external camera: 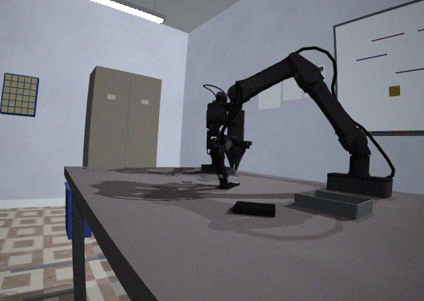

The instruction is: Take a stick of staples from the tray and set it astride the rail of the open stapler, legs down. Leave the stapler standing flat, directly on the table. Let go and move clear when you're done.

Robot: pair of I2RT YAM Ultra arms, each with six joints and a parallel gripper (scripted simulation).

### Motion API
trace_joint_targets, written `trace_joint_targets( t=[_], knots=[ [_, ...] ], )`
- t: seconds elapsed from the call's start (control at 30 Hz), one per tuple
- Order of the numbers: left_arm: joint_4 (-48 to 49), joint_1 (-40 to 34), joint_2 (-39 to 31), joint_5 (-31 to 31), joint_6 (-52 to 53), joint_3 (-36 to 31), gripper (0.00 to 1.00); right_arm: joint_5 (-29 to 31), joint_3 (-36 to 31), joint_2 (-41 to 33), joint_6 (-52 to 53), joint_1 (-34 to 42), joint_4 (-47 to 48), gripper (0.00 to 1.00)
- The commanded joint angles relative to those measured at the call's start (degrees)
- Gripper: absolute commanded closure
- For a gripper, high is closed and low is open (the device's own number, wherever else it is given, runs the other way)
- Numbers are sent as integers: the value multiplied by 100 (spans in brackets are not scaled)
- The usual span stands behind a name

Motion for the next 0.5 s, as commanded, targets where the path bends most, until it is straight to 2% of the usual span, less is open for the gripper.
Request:
trace_joint_targets(
  t=[0.0,0.1,0.47],
  knots=[
    [253,75,34,-30,-118,69,94,-8,-14,-74,-11,-28,-3,0],
    [211,72,63,-42,-137,-149,94,-8,-14,-74,-11,-28,-3,0],
    [218,75,17,-42,-132,-81,94,-8,-14,-74,-11,-28,-3,0]
  ],
)
